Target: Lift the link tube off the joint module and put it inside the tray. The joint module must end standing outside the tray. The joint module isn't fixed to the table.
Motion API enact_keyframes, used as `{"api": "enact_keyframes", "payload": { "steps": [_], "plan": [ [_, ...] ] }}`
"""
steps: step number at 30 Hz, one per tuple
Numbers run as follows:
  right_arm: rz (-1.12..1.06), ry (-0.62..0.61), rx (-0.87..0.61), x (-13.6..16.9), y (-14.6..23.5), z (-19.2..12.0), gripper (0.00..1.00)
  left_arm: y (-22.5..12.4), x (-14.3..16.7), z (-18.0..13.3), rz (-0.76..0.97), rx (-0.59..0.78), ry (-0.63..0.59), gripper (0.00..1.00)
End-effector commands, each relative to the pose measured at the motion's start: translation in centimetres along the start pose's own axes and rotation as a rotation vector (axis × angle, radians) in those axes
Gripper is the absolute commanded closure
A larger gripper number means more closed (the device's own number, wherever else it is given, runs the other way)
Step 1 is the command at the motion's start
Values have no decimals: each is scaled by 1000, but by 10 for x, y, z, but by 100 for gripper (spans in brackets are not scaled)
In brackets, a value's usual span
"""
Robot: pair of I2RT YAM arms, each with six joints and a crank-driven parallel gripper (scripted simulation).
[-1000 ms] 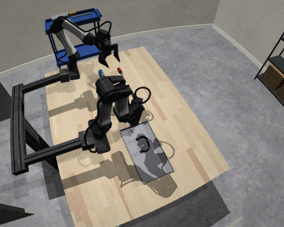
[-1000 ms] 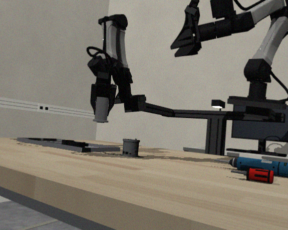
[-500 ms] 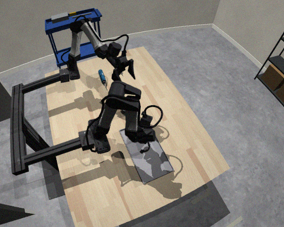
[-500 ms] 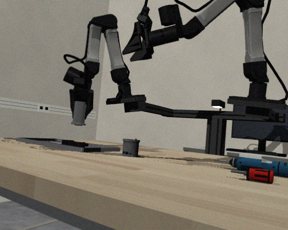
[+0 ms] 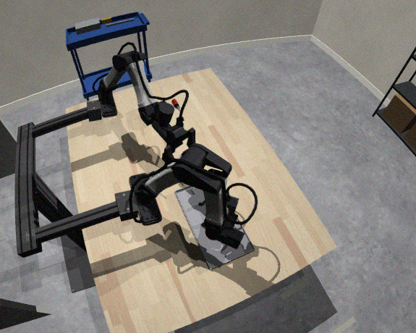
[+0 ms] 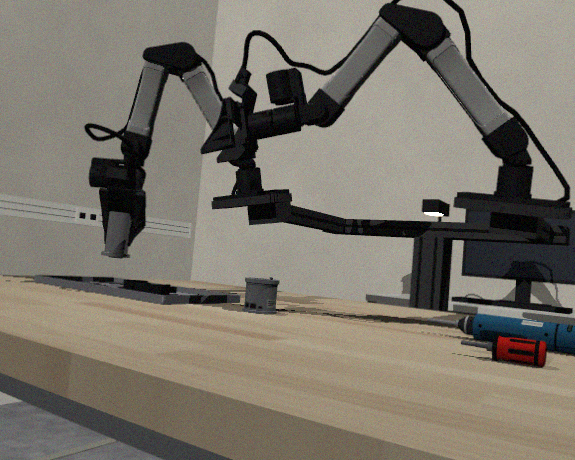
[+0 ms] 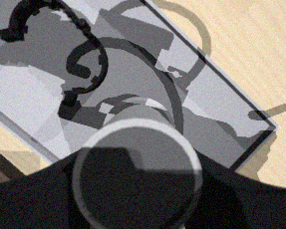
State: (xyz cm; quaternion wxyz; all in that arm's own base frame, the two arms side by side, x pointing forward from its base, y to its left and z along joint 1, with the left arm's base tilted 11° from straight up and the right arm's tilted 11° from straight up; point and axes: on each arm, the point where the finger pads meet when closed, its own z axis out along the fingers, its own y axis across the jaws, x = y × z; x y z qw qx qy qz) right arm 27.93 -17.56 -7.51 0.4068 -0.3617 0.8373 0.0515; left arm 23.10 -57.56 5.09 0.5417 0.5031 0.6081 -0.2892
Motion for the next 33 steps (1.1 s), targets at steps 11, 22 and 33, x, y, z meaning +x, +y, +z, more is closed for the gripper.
{"api": "enact_keyframes", "payload": {
  "steps": [11, 22, 33],
  "plan": [
    [-46, -28, -53, 33, -27, 5, 50, -26, -2, 27, -2, -15, -42, 0],
    [-26, -40, -71, 46, -25, 18, 50, -25, -6, 26, -2, -16, -47, 0],
    [-35, -38, -61, 55, -31, 31, 50, -25, -6, 26, -2, -16, -47, 0]
  ]
}}
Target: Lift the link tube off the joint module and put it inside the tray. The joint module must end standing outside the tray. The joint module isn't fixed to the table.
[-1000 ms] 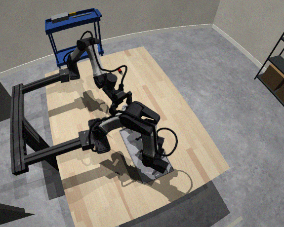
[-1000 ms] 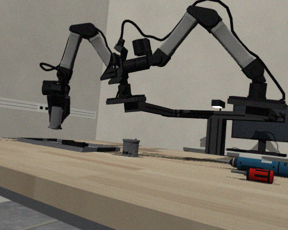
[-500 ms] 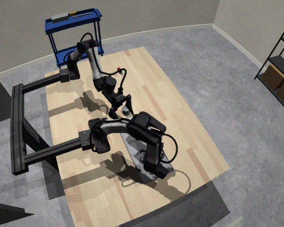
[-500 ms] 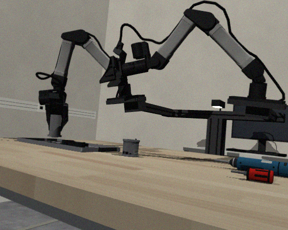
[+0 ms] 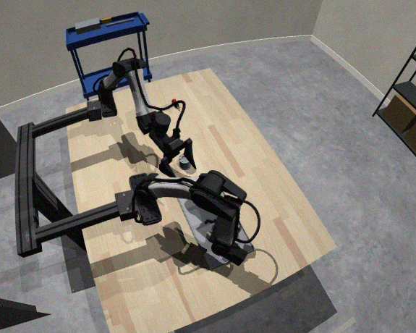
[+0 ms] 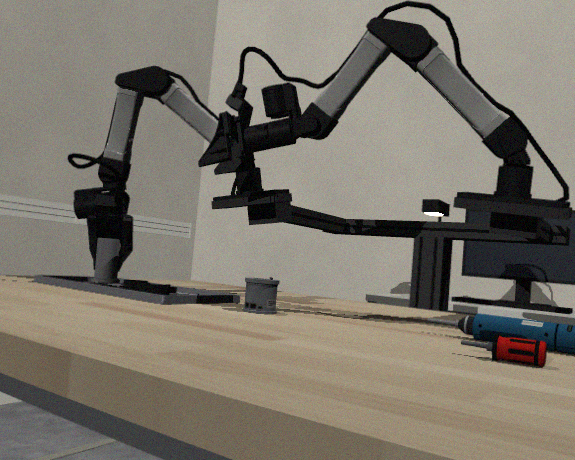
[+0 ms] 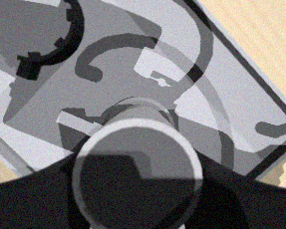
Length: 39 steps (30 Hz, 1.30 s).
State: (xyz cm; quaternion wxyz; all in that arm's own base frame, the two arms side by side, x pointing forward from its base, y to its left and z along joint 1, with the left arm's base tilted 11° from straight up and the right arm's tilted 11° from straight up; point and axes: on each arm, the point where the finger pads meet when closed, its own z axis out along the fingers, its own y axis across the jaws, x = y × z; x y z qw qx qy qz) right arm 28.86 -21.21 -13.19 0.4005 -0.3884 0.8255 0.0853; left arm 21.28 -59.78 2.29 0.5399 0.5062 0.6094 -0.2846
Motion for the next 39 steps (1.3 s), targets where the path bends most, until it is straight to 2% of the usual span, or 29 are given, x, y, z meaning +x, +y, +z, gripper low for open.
{"api": "enact_keyframes", "payload": {
  "steps": [1, 5, 7, 9, 10, 22, 28, 39],
  "plan": [
    [-11, -17, 22, -4, -12, -1, 50, 4, -24, 6, -9, -15, -57, 0],
    [-16, -16, 25, 2, -12, 4, 50, 4, -24, 6, -9, -15, -57, 0],
    [-28, -13, 35, 0, -11, -6, 25, 4, -24, 6, -9, -15, -57, 0],
    [-28, -13, 35, 0, -11, -6, 25, 4, -24, 6, -9, -15, -57, 0],
    [-31, -6, 37, 0, -10, -13, 19, 4, -24, 6, -9, -15, -57, 0],
    [-20, 10, 33, 2, -10, -87, 19, 4, -24, 6, -9, -15, -57, 0],
    [26, 35, 75, 7, -14, -89, 19, 4, -24, 6, -9, -15, -57, 0],
    [324, 77, 350, 6, -20, -85, 19, 4, -24, 6, -9, -15, -57, 0]
  ]
}}
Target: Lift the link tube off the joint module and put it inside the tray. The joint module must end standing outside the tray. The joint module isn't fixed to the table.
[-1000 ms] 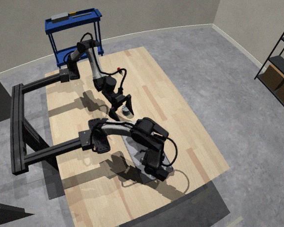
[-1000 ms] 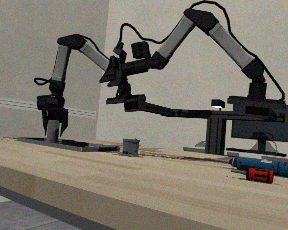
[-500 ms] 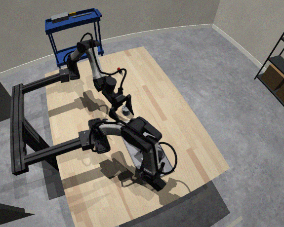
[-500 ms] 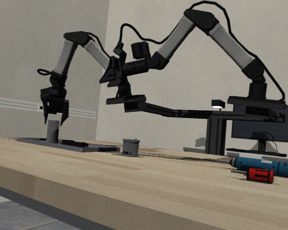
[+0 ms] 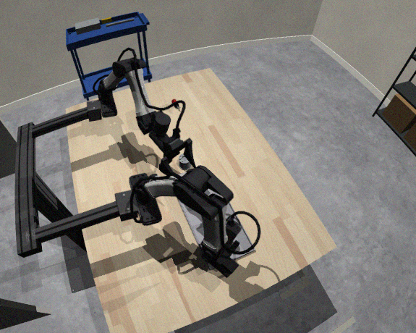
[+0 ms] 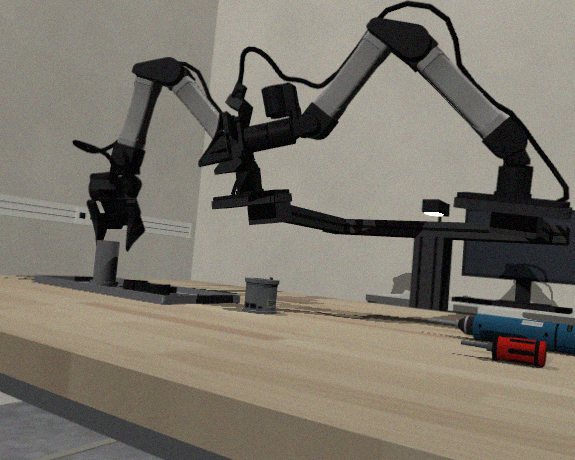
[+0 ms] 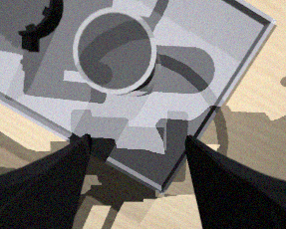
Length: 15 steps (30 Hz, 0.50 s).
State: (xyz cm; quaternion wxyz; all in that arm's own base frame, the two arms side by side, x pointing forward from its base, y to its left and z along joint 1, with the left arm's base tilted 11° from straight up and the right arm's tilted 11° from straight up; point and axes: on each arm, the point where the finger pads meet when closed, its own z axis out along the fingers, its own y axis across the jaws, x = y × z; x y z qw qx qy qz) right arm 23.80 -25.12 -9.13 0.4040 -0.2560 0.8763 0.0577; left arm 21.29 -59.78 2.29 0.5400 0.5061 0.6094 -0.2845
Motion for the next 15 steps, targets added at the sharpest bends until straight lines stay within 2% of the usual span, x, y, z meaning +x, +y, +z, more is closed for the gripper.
{"api": "enact_keyframes", "payload": {
  "steps": [1, 15],
  "plan": [
    [121, 21, 212, -12, -19, -6, 19, 4, -24, 6, -9, -14, -57, 0],
    [362, -99, 370, -39, 17, -8, 19, 4, -24, 6, -9, -14, -57, 0]
  ]
}}
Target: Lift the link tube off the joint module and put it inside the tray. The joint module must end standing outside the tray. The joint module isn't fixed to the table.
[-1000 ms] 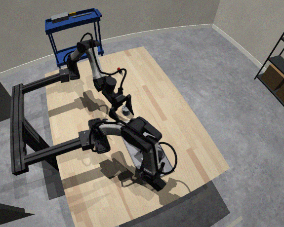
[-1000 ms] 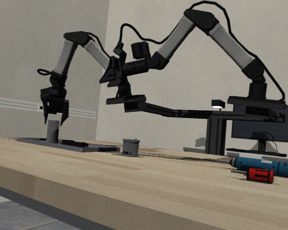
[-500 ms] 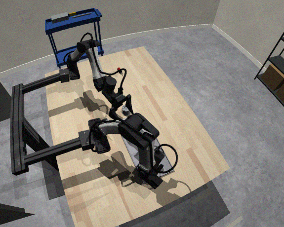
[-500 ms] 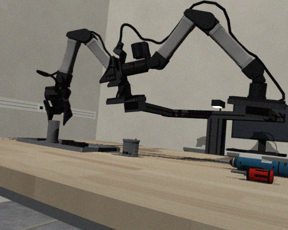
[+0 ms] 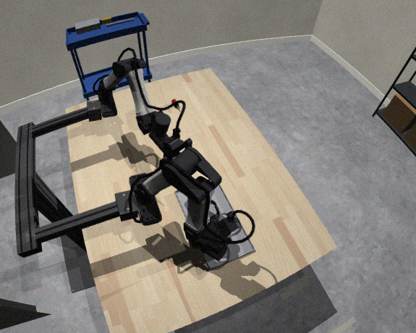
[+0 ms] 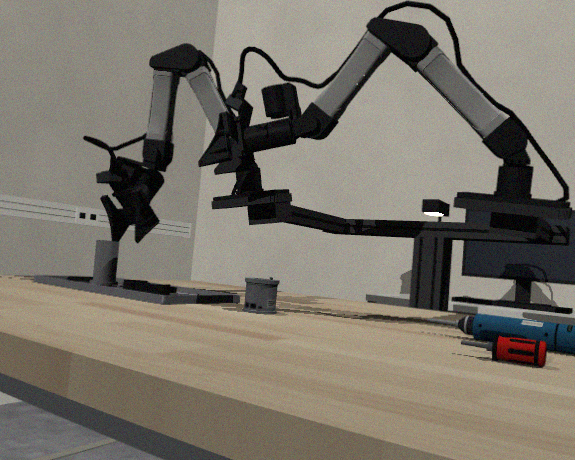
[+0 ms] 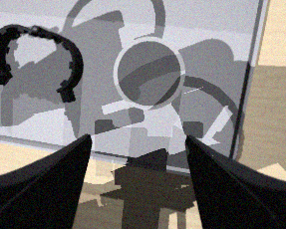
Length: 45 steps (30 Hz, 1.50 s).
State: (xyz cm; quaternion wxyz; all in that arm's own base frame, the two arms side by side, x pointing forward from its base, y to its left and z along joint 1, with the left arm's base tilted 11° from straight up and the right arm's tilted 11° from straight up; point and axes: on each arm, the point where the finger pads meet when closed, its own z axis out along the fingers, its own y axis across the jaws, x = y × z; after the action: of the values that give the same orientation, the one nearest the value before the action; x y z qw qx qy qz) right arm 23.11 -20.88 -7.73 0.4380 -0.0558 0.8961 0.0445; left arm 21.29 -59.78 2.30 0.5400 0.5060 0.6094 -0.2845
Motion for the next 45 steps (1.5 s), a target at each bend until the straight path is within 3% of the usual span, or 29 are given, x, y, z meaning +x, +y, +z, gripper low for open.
{"api": "enact_keyframes", "payload": {
  "steps": [1, 10, 45],
  "plan": [
    [-17, -86, 148, -26, -12, -1, 19, 4, -24, 6, -9, -14, -57, 0],
    [-146, -142, 95, -37, -2, 6, 19, 4, -24, 6, -9, -14, -57, 0],
    [-126, -126, 94, -33, -2, 7, 19, 4, -24, 6, -9, -14, -57, 0]
  ]
}}
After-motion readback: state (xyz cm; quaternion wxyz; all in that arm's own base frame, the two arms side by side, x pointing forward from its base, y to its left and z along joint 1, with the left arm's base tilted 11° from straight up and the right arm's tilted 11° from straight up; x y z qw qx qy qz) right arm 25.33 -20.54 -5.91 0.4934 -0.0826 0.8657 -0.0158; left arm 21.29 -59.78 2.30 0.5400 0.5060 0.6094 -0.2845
